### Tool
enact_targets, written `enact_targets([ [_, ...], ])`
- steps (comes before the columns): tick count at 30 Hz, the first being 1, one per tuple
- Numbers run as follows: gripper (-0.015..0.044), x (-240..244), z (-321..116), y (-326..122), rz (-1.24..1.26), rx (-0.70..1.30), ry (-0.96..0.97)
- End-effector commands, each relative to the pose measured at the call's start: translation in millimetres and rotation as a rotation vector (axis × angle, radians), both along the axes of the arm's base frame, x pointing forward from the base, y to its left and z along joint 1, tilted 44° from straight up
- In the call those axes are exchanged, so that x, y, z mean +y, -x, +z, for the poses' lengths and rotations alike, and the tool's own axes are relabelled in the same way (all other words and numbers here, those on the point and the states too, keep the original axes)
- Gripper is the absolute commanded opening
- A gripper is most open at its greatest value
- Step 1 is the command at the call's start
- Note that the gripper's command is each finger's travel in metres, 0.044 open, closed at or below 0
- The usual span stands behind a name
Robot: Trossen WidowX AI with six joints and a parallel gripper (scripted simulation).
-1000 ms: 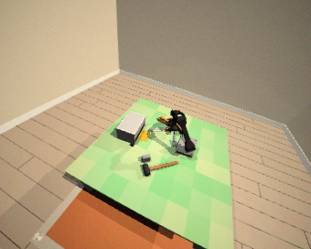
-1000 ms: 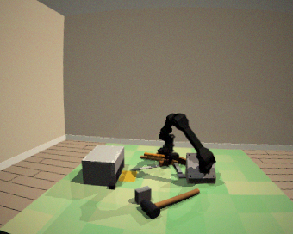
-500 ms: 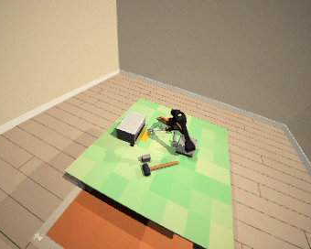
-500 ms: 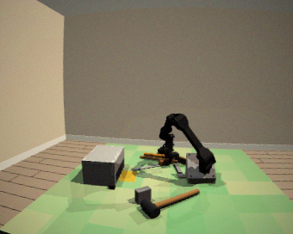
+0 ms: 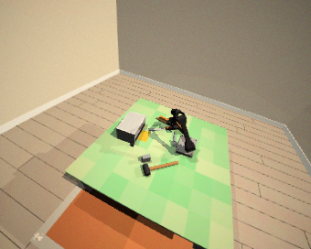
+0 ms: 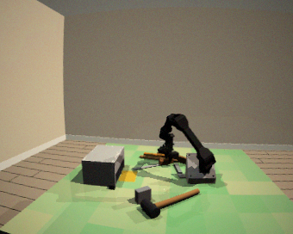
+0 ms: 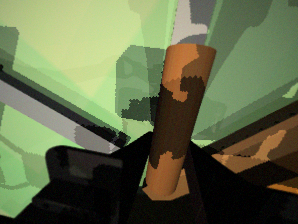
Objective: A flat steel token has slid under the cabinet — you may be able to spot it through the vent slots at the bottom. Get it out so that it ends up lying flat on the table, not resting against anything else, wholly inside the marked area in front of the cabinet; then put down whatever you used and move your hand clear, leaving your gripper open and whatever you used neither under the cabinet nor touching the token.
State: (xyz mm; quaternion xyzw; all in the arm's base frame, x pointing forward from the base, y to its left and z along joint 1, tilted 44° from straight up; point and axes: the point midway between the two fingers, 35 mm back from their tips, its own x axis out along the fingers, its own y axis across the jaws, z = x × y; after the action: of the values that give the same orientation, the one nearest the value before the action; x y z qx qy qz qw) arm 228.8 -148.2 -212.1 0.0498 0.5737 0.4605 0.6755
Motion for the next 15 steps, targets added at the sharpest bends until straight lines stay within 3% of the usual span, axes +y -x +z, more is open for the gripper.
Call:
enact_targets([
  [1,0.0000,-7.7,-2.8,-2.7,0.002,-0.012,0.015],
  [15,0.0000,-15.3,-9.6,-4.2,0.006,-0.016,0.016],
])
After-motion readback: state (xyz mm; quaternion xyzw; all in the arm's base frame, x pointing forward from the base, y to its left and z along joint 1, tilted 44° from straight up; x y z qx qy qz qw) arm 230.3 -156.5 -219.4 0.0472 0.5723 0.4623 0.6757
